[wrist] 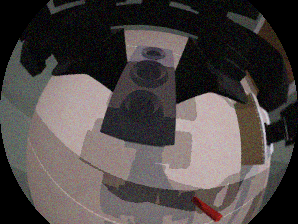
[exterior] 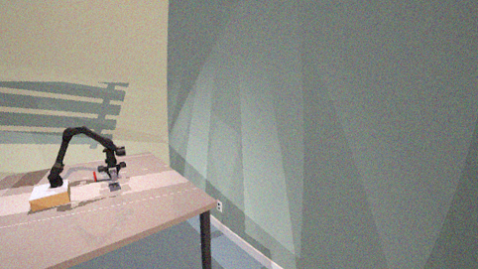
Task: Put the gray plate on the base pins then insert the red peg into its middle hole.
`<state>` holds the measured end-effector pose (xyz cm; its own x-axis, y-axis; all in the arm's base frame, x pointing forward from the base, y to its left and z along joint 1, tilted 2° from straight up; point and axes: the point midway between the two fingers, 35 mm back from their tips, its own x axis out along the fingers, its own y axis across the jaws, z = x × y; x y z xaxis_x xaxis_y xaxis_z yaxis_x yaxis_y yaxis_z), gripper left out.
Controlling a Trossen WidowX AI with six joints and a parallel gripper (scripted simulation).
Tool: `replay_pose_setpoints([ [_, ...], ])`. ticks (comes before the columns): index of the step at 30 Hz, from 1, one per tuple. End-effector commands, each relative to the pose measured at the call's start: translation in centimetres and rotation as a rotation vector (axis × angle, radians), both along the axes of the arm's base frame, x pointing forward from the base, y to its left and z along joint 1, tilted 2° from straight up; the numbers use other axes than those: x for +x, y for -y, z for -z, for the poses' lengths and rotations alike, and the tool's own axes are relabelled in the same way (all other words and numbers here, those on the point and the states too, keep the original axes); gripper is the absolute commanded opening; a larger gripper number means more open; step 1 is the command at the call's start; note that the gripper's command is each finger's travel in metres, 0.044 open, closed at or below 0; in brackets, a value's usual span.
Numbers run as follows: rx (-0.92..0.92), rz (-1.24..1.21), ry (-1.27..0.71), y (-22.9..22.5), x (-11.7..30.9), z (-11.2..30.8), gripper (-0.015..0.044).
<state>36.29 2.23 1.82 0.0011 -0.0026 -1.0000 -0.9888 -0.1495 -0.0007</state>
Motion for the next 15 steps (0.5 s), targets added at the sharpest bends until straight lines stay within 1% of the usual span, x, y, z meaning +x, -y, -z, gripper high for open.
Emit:
replay_pose_setpoints([
  [1,-0.005,-0.007,-0.008,1.04,-0.21,0.74,0.0],
  [15,-0.005,-0.007,-0.008,1.24,-0.22,0.85,0.0],
])
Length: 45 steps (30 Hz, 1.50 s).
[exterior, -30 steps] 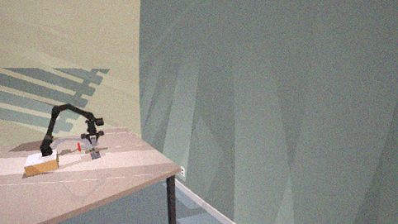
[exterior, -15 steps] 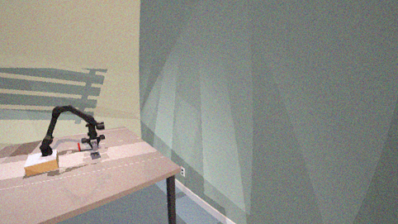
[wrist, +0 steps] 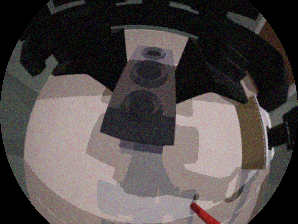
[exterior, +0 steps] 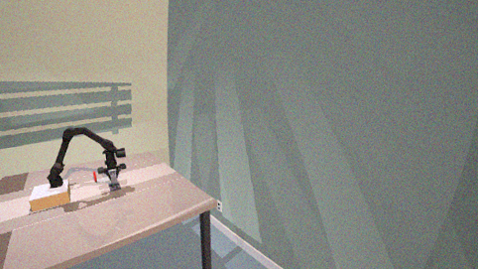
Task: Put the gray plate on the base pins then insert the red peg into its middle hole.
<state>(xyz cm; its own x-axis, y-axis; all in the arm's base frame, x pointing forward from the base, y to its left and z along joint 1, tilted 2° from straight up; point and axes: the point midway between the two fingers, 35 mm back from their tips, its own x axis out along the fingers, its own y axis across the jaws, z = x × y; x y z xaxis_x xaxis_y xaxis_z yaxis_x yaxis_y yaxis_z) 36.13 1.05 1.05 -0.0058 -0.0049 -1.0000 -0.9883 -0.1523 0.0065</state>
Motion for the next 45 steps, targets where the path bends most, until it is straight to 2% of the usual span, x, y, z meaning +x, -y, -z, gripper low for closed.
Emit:
replay_pose_setpoints([
  [1,-0.003,-0.005,-0.001,0.1,-0.1,0.1,0.0],
  [24,-0.003,-0.005,-0.001,0.1,-0.1,0.2,0.0],
  [45,-0.003,-0.005,-0.001,0.2,-0.1,3.1,0.0],
])
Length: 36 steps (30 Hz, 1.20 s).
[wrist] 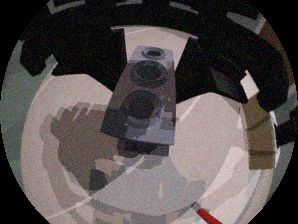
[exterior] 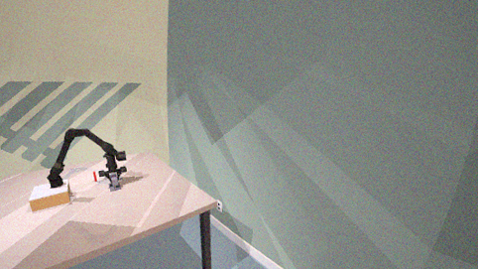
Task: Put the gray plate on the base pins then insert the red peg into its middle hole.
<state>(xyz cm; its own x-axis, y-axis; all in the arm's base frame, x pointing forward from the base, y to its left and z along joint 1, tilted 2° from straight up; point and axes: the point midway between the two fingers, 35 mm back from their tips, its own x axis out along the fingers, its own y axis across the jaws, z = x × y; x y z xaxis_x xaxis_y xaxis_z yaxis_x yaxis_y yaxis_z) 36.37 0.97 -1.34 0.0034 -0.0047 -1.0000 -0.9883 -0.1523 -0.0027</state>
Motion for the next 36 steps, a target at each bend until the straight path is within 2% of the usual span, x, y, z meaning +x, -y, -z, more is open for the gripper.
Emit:
replay_pose_setpoints([
  [1,-0.003,-0.005,-0.01,0.07,-0.32,0.84,0.0],
  [15,0.0,0.0,-0.005,0.01,-0.11,1.33,0.0],
  [31,0.0,0.0,-0.005,0.01,-0.11,1.33,0.042],
  [32,0.0,0.0,-0.005,0.01,-0.11,1.33,0.044],
  [36,0.0,0.0,-0.005,0.01,-0.06,1.07,0.044],
])
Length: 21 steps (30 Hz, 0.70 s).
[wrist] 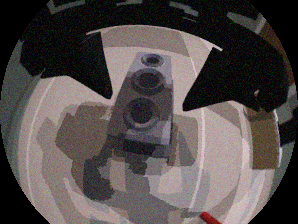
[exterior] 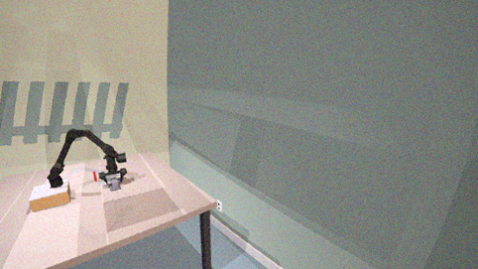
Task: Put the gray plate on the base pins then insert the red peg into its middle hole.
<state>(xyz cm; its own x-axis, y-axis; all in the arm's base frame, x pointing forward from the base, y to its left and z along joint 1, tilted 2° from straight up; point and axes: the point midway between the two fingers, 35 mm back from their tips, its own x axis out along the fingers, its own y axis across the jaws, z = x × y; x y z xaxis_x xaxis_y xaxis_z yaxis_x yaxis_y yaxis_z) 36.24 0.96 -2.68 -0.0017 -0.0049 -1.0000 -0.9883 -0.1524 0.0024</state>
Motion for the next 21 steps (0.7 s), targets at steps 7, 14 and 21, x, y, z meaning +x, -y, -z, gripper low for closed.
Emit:
replay_pose_setpoints([
  [7,-0.003,-0.004,-0.004,-0.1,0.3,-10.7,0.044],
  [14,-0.003,-0.005,-0.005,-0.2,0.3,-11.8,0.044],
  [21,-0.002,0.194,-0.003,-1.8,-0.4,-11.9,0.044],
])
